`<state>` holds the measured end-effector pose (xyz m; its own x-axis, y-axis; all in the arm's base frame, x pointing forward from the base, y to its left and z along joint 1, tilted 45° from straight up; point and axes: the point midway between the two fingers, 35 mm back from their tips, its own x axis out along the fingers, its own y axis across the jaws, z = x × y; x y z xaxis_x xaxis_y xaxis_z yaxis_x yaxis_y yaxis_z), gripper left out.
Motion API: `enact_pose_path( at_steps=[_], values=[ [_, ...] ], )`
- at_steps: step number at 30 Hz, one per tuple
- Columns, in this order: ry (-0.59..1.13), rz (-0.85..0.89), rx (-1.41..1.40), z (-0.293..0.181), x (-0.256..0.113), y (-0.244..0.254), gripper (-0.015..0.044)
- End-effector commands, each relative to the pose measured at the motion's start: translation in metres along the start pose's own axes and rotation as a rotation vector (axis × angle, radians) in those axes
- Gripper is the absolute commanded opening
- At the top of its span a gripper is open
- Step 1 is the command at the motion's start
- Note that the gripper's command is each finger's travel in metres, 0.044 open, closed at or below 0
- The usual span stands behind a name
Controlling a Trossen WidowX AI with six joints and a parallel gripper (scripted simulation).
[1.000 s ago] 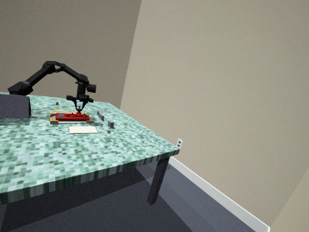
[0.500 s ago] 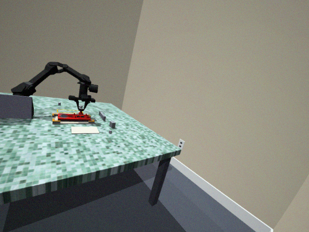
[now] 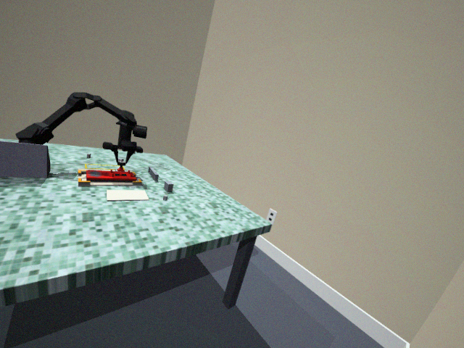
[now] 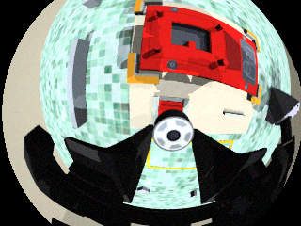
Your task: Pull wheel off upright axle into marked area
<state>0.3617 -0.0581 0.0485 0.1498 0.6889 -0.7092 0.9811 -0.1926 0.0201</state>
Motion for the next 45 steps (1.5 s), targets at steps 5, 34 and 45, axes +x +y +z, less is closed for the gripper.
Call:
enact_pose_path(
  at_steps=[5,34,45],
  values=[
    [-0.001,0.004,-0.003,0.000,-0.005,0.001,0.0000],
    [-0.001,0.005,-0.001,0.000,-0.015,0.000,0.0000],
    [0.000,0.005,-0.001,0.000,-0.018,0.000,0.0000]
  ],
)
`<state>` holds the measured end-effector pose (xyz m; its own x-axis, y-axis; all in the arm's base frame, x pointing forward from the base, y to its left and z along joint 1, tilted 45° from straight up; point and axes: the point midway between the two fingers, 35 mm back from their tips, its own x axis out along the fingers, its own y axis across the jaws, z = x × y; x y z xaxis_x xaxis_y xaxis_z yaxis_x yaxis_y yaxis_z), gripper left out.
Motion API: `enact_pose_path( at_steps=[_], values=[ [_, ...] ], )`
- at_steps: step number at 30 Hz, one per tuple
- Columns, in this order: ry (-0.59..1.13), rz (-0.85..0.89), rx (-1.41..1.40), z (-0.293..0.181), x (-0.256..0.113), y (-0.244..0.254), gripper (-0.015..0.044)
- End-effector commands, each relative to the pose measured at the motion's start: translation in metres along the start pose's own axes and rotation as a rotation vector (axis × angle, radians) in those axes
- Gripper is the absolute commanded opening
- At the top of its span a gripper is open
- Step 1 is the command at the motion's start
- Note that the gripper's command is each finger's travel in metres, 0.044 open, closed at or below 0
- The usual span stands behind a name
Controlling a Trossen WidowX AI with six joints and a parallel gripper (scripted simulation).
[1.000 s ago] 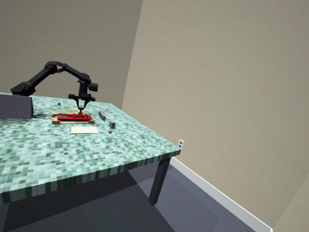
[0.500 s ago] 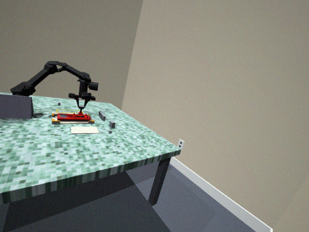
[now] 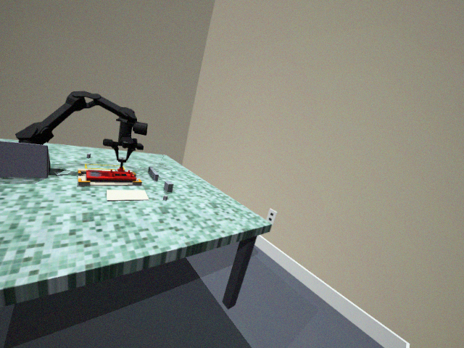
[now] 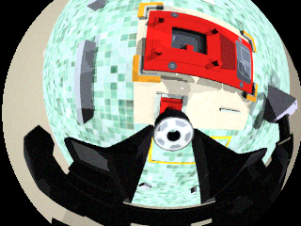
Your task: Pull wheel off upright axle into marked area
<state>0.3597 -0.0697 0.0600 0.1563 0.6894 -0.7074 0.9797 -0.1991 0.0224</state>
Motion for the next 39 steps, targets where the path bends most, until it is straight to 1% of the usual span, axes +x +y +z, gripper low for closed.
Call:
enact_pose_path(
  at_steps=[1,9,18,20,21,39],
  values=[
    [-0.003,-0.001,-0.004,0.000,-0.002,0.000,0.0000],
    [-0.003,-0.001,-0.003,0.000,-0.007,0.000,0.0000],
    [-0.003,-0.001,-0.003,-0.001,-0.037,0.000,0.0000],
    [-0.003,-0.001,-0.003,-0.001,-0.039,0.000,0.0000],
    [0.000,0.001,0.001,-0.002,-0.030,0.000,0.0000],
    [-0.001,-0.001,0.000,-0.058,-0.037,-0.034,0.0000]
  ],
)
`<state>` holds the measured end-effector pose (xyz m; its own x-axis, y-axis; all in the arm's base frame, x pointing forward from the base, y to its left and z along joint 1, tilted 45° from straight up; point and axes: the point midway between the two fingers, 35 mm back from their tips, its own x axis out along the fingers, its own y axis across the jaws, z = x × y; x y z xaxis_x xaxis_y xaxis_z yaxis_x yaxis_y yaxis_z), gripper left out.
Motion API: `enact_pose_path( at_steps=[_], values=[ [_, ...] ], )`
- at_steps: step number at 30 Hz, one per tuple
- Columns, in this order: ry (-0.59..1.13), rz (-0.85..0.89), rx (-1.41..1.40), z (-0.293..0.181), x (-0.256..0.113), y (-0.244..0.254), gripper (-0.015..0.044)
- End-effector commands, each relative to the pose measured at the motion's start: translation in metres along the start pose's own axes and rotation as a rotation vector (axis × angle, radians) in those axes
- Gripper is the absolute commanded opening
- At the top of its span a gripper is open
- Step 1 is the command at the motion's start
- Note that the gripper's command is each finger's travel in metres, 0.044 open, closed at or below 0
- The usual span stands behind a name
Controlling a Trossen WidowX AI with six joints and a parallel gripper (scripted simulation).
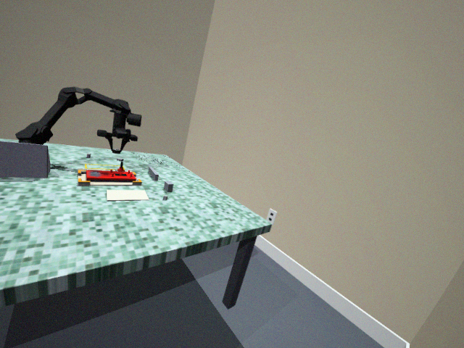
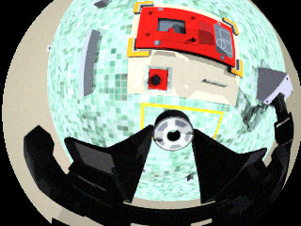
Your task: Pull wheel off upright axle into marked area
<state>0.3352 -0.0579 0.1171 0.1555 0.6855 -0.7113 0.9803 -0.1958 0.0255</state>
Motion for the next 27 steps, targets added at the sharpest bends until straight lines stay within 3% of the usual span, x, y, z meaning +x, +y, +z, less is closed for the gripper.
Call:
enact_pose_path(
  at_steps=[1,16,27],
  values=[
    [0.004,-0.001,0.005,-0.016,-0.001,-0.011,0.0000],
    [0.006,-0.004,0.004,-0.047,-0.002,-0.039,0.0000],
    [0.006,-0.003,0.004,-0.047,0.019,-0.039,0.0000]
  ],
)
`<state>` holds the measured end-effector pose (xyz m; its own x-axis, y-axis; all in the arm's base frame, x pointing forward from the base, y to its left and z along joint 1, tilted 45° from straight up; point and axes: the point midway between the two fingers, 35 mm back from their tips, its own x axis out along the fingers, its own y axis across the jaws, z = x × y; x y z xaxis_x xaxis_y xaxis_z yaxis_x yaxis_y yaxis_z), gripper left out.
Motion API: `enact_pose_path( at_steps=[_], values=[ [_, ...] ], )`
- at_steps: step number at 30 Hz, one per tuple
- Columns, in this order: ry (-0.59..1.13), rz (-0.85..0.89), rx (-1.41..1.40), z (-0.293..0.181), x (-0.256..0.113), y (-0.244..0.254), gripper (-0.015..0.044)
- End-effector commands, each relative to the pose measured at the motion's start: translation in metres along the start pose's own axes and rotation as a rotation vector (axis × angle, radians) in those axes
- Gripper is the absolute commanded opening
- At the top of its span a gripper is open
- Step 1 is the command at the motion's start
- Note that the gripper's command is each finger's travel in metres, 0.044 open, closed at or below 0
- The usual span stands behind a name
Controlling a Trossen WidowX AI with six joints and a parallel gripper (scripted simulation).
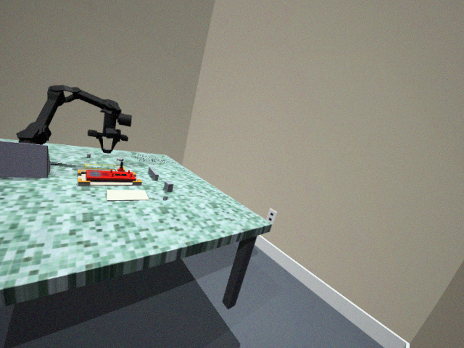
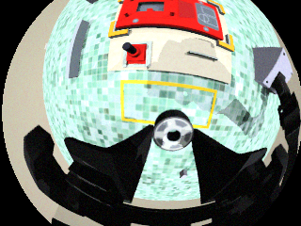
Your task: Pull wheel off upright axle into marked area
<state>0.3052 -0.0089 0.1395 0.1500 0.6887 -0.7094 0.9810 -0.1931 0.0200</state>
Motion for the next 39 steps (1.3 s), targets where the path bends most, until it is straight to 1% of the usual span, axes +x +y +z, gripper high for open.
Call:
enact_pose_path(
  at_steps=[1,16,23,34,35,39],
  values=[
    [0.003,0.003,0.002,-0.001,0.009,0.000,0.0000],
    [0.006,0.004,0.001,-0.002,0.085,0.000,0.0000],
    [0.007,0.003,0.001,-0.002,0.089,0.000,0.0000],
    [0.002,0.002,-0.003,-0.002,0.083,0.000,0.0289],
    [0.002,0.002,-0.002,-0.001,0.079,0.001,0.0300],
    [0.001,0.003,0.000,-0.001,0.050,0.002,0.0300]
  ],
)
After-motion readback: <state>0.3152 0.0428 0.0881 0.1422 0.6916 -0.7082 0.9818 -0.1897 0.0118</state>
